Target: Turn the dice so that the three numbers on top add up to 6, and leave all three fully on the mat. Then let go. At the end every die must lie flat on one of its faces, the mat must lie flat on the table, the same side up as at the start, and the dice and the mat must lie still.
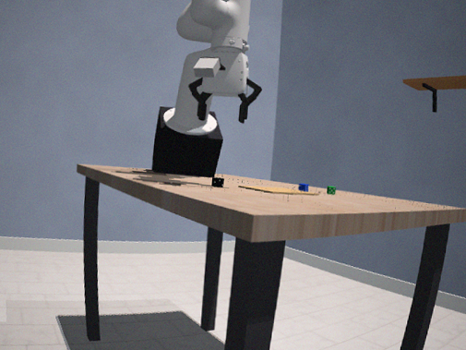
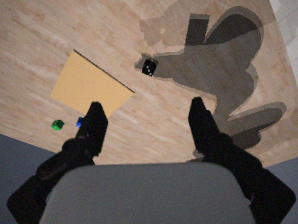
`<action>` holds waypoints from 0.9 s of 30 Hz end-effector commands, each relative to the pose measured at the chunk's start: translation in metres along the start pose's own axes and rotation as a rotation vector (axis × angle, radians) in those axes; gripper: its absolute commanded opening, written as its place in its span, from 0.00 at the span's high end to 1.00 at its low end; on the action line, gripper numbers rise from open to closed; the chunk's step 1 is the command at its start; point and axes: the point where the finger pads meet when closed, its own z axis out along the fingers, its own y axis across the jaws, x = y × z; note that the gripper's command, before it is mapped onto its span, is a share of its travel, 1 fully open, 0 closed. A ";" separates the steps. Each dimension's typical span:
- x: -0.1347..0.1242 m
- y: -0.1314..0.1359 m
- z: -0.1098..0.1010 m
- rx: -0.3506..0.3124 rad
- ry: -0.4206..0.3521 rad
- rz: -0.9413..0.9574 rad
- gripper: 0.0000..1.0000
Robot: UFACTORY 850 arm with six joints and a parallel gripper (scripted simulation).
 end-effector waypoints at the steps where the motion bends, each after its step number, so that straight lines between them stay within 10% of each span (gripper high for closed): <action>1: 0.000 0.000 0.008 -0.001 0.004 0.000 0.00; 15: -0.001 0.000 0.099 -0.001 0.004 0.000 0.00; 27: -0.001 0.000 0.106 -0.001 0.004 0.000 0.00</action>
